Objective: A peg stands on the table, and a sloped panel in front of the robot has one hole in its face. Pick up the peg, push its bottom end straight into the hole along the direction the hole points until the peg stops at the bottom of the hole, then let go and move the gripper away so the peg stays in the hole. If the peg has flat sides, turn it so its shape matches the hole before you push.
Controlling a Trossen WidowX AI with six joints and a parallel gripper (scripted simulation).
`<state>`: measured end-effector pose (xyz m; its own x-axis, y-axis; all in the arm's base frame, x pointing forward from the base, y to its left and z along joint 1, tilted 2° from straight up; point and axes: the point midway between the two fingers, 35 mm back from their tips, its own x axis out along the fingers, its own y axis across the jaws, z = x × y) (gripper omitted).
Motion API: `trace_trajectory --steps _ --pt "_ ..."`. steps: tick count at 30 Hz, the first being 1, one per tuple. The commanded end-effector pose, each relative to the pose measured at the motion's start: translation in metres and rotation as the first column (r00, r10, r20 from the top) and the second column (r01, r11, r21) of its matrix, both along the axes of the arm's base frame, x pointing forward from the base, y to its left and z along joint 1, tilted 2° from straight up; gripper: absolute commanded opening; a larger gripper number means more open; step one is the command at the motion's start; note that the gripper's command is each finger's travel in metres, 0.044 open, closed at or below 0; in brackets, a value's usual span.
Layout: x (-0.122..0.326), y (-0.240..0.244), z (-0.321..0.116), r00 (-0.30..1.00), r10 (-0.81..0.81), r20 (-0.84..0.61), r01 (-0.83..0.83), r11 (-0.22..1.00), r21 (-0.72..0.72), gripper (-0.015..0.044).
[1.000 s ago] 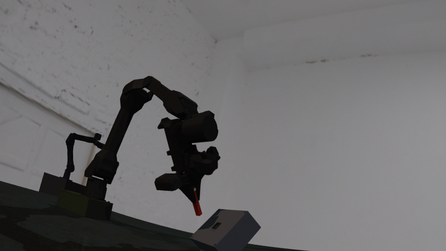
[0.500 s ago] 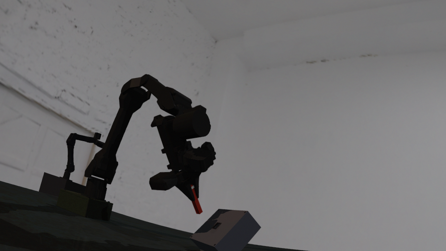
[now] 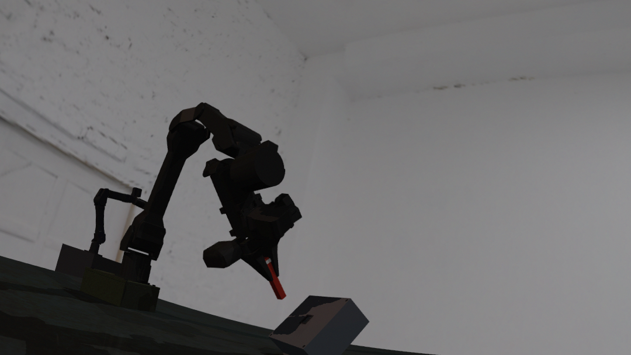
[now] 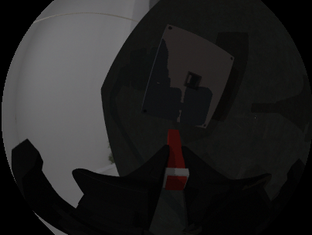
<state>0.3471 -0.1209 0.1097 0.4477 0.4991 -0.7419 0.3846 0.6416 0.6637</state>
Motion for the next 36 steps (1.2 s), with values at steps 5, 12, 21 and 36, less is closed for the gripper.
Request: trace_trajectory --steps 5,12,21,36 --pt "-0.001 -0.013 0.003 0.999 -0.048 0.018 0.047 0.998 0.03 0.0" --pt "-0.003 -0.024 0.005 0.996 -0.088 0.03 0.086 0.995 0.055 0.0" --pt "-0.006 -0.038 0.007 0.989 -0.138 0.045 0.134 0.987 0.086 0.0" --pt "-0.012 -0.061 0.011 0.973 -0.222 0.069 0.211 0.968 0.138 0.0"
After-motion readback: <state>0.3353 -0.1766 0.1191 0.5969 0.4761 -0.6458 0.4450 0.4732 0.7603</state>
